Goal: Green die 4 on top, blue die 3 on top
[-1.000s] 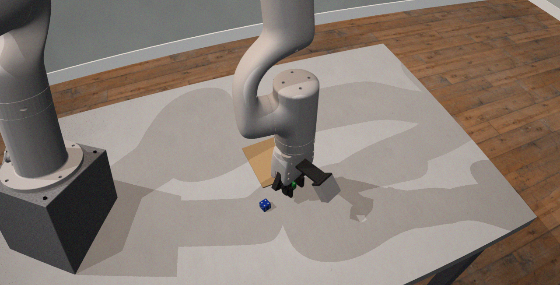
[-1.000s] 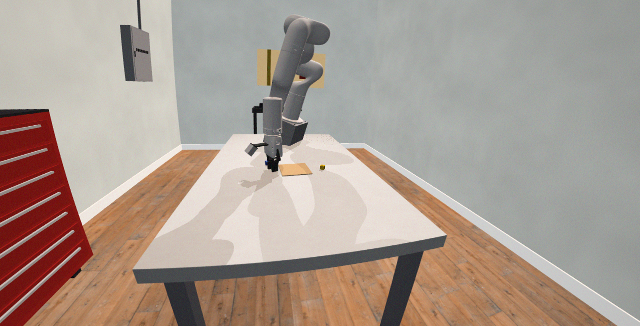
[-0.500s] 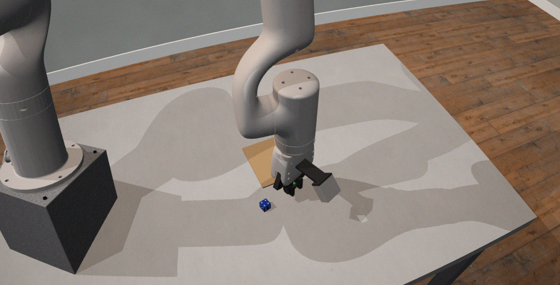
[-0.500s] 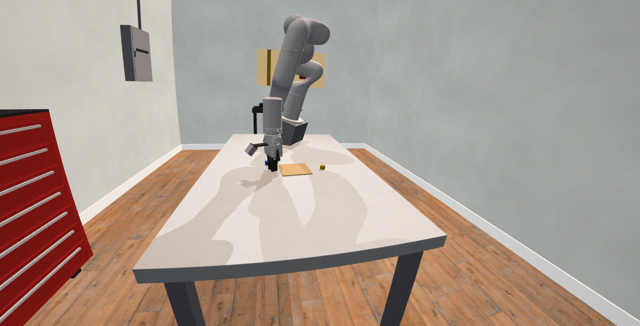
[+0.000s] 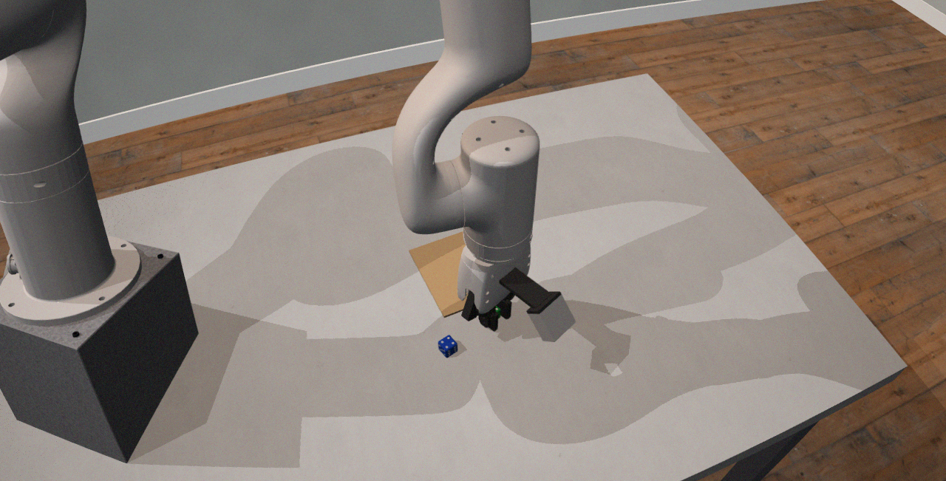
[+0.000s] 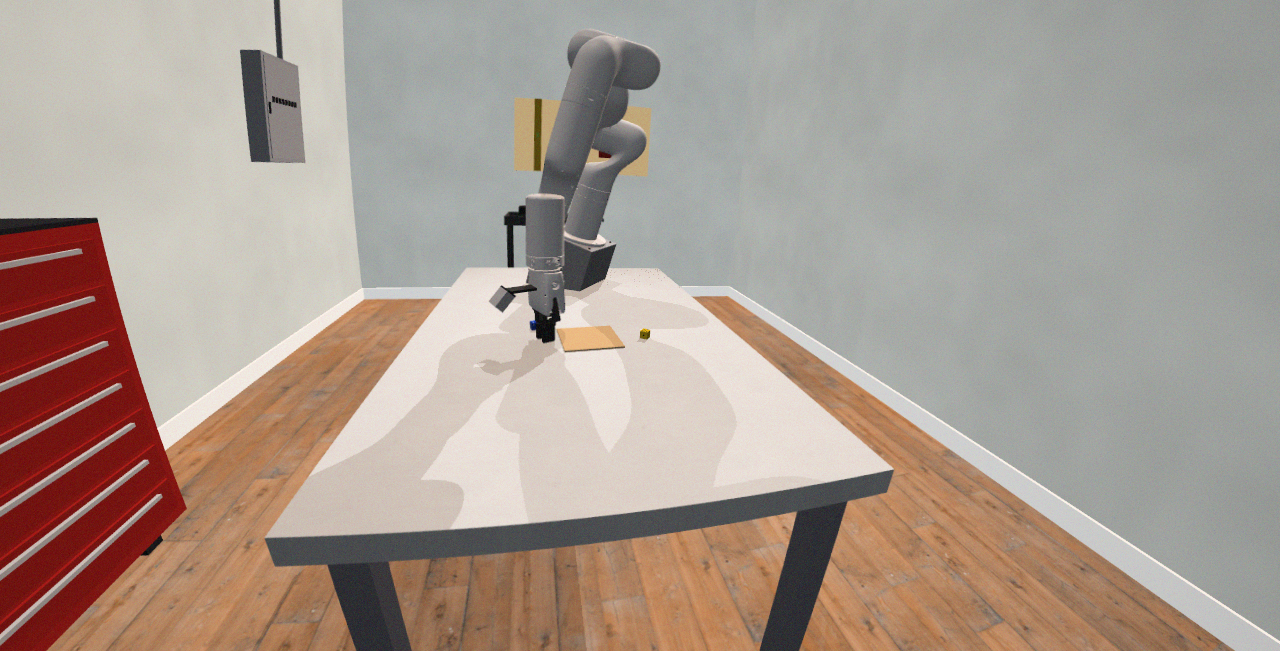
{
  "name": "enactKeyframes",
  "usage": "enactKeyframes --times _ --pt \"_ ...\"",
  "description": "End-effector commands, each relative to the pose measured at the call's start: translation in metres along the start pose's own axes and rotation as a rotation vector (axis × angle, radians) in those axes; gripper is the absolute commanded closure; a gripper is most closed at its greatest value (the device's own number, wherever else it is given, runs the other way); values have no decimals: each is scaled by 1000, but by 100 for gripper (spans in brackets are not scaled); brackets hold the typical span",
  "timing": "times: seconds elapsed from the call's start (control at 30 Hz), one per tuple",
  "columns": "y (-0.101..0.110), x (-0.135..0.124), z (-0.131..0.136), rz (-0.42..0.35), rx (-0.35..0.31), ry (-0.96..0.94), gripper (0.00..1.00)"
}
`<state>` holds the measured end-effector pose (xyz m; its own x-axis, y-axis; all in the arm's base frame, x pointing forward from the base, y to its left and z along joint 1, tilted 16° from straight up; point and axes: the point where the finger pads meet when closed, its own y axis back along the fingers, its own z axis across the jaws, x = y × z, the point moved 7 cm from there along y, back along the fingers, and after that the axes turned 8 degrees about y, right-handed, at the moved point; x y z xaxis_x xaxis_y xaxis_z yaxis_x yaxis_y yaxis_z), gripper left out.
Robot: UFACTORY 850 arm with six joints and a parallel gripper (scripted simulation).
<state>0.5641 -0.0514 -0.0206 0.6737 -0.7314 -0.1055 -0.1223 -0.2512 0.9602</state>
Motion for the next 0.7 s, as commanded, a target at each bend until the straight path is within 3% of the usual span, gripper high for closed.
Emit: enactKeyframes --times 0.0,0.67 --pt "1 1 -1 1 1 0 85" --pt "4 1 -1 1 1 0 85"
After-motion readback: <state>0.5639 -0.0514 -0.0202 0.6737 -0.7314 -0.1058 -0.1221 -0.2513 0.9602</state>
